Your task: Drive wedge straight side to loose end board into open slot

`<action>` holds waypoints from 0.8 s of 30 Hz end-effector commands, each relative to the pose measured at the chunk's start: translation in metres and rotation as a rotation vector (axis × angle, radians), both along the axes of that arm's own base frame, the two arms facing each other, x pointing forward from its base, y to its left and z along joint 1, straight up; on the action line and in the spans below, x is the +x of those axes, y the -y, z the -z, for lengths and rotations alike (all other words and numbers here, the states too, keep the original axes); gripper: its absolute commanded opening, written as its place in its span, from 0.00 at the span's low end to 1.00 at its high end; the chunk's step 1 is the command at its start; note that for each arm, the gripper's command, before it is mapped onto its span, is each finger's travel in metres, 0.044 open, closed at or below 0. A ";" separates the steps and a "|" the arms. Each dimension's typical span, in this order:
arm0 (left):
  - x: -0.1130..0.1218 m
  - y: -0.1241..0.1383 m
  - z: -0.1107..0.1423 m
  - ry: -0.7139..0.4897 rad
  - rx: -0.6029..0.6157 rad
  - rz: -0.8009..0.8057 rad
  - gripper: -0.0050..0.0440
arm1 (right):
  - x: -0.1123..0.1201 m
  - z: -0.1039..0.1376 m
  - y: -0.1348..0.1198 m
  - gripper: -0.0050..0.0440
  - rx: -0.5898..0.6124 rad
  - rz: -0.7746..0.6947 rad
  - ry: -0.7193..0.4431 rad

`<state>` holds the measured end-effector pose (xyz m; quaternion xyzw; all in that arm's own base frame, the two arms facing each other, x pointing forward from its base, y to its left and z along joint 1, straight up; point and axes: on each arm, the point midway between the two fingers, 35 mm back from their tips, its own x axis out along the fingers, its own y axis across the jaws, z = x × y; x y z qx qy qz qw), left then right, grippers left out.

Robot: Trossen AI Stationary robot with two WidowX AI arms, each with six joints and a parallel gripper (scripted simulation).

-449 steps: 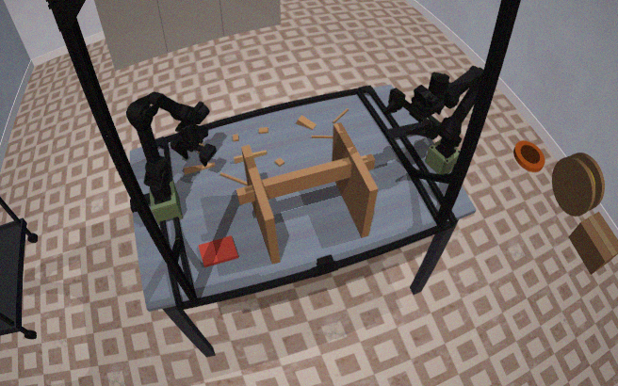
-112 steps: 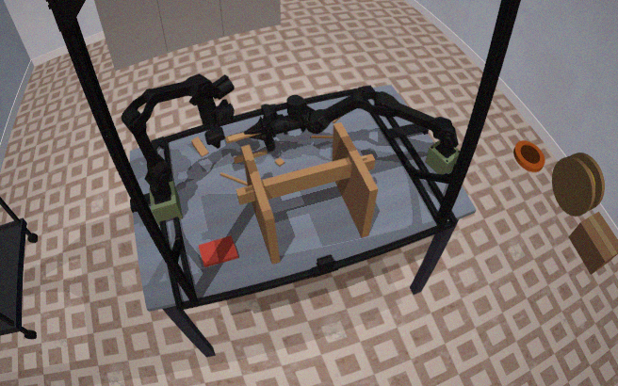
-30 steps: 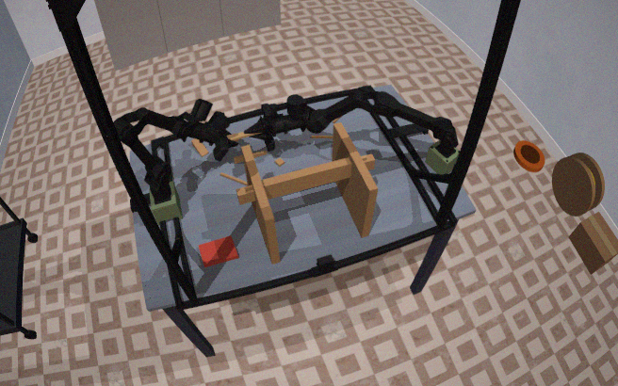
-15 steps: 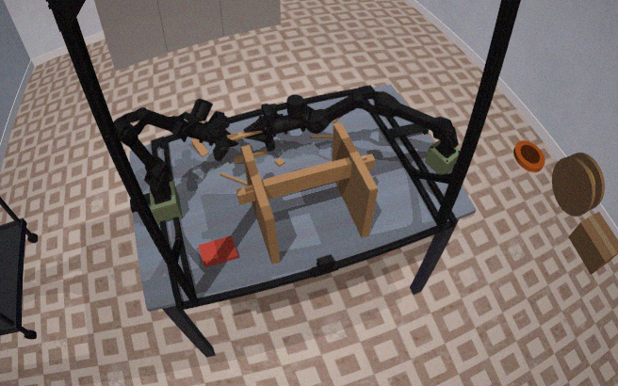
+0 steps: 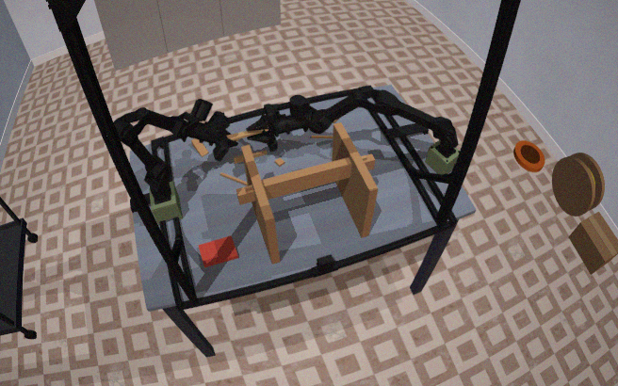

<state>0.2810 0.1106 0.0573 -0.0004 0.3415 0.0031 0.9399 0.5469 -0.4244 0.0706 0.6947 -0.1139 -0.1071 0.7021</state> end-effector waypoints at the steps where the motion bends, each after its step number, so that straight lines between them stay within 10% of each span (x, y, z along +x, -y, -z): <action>1: 0.000 0.000 0.000 0.001 0.002 0.000 0.10 | -0.022 0.001 -0.002 0.50 0.004 0.002 -0.003; 15: 0.000 0.000 0.000 0.001 0.002 0.000 0.10 | -0.083 0.007 -0.025 0.55 0.002 0.006 -0.012; 24: 0.000 0.000 0.000 0.001 0.002 0.000 0.10 | -0.060 -0.083 -0.088 0.89 -0.272 -0.038 -0.061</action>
